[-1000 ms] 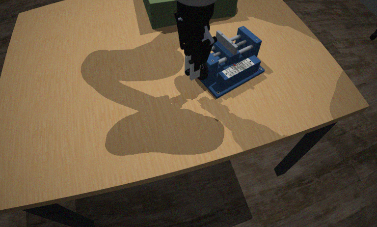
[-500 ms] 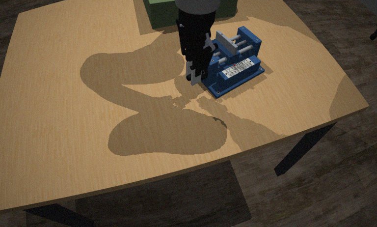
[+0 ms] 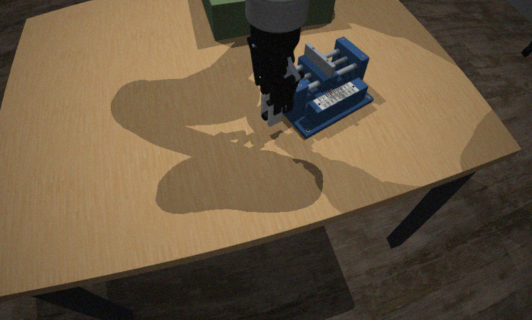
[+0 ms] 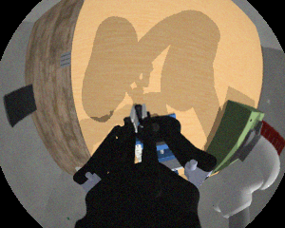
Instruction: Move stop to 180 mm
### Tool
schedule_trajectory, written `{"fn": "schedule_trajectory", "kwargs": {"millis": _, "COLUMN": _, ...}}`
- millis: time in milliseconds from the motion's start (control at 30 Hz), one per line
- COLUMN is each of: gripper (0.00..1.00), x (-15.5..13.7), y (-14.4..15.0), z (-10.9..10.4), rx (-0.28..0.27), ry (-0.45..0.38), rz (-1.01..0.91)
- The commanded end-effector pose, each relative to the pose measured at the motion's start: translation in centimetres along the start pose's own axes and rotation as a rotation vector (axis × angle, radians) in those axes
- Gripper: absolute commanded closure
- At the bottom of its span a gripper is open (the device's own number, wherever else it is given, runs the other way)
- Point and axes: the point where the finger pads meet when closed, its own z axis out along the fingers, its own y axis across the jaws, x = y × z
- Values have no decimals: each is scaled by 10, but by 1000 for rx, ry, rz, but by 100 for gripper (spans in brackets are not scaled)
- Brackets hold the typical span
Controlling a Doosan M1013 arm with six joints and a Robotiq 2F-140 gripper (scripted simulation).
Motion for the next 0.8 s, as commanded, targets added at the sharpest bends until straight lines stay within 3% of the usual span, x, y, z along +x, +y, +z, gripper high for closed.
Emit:
{"fn": "schedule_trajectory", "kwargs": {"millis": 0, "gripper": 96, "x": 0, "y": 4, "z": 6, "rx": -1, "ry": 0, "rz": -1}}
{"fn": "schedule_trajectory", "kwargs": {"millis": 400, "gripper": 96, "x": 0, "y": 28, "z": 18, "rx": -1, "ry": 0, "rz": -1}}
{"fn": "schedule_trajectory", "kwargs": {"millis": 767, "gripper": 96, "x": 0, "y": 48, "z": 13, "rx": -1, "ry": 0, "rz": -1}}
